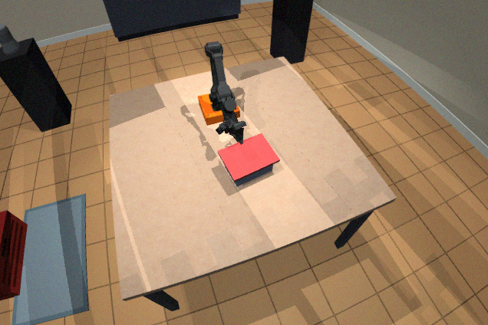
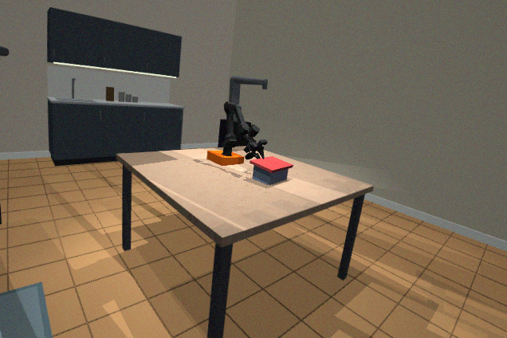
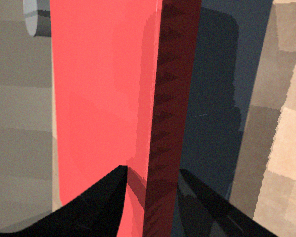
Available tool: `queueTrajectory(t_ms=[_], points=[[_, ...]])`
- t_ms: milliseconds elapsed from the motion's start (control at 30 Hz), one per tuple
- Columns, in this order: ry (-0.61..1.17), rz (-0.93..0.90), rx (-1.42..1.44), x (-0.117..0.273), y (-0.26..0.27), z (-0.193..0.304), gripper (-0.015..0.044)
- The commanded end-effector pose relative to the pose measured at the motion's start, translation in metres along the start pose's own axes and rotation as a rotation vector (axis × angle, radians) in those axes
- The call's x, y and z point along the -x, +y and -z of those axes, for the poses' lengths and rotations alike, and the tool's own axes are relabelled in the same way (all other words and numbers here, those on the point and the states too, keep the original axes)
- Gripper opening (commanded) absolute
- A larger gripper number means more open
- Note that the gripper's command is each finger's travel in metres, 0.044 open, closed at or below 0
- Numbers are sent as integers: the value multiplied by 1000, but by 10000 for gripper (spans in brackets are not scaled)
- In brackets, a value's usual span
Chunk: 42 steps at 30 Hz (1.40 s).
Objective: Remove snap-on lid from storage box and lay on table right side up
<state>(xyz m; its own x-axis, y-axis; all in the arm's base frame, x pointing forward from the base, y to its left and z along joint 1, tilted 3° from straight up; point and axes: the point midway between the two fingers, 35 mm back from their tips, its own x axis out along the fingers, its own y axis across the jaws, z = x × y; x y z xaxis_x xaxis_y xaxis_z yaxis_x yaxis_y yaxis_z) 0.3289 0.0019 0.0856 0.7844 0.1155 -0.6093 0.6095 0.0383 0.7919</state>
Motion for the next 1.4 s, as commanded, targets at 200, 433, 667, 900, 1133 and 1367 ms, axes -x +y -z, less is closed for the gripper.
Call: queueTrajectory(t_ms=[200, 433, 667, 900, 1133, 1367], points=[[0, 0, 0, 0, 0, 0, 0], [0, 0, 0, -1, 1, 0, 0], [0, 0, 0, -1, 1, 0, 0], [0, 0, 0, -2, 1, 0, 0], [0, 0, 0, -2, 2, 0, 0], [0, 0, 0, -3, 2, 0, 0]])
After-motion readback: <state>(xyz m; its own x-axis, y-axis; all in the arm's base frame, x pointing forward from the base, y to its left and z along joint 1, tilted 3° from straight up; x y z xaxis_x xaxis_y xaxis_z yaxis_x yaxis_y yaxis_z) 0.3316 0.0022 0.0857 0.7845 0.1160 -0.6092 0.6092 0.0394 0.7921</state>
